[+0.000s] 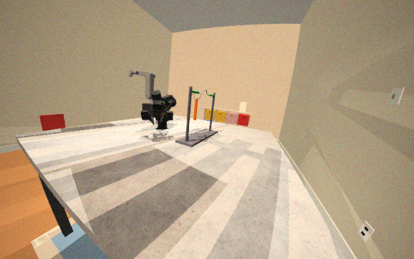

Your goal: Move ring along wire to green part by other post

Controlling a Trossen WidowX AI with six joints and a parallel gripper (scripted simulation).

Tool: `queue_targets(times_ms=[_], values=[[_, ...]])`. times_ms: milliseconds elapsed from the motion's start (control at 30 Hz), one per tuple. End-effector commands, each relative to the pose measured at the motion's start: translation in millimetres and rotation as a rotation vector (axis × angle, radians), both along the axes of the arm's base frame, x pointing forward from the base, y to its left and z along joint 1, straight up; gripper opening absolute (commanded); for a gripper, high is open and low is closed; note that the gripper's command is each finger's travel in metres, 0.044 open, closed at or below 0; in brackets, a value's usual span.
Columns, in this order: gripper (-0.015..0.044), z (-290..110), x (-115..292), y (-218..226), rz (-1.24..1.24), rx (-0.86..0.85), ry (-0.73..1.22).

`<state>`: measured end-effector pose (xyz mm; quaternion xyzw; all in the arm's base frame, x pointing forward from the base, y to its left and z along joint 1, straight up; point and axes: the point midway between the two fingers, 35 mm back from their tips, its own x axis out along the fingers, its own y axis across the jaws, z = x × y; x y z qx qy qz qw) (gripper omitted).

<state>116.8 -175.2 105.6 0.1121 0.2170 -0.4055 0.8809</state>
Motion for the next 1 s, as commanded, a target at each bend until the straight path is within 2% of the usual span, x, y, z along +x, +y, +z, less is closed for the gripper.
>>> queue_targets(times_ms=[0,467,967], values=[[0.016,3,12,12,0.074,-0.037,0.025],[0.016,11,46,60,0.339,-0.157,0.073],[0.016,20,62,113,0.605,-0.292,0.067]])
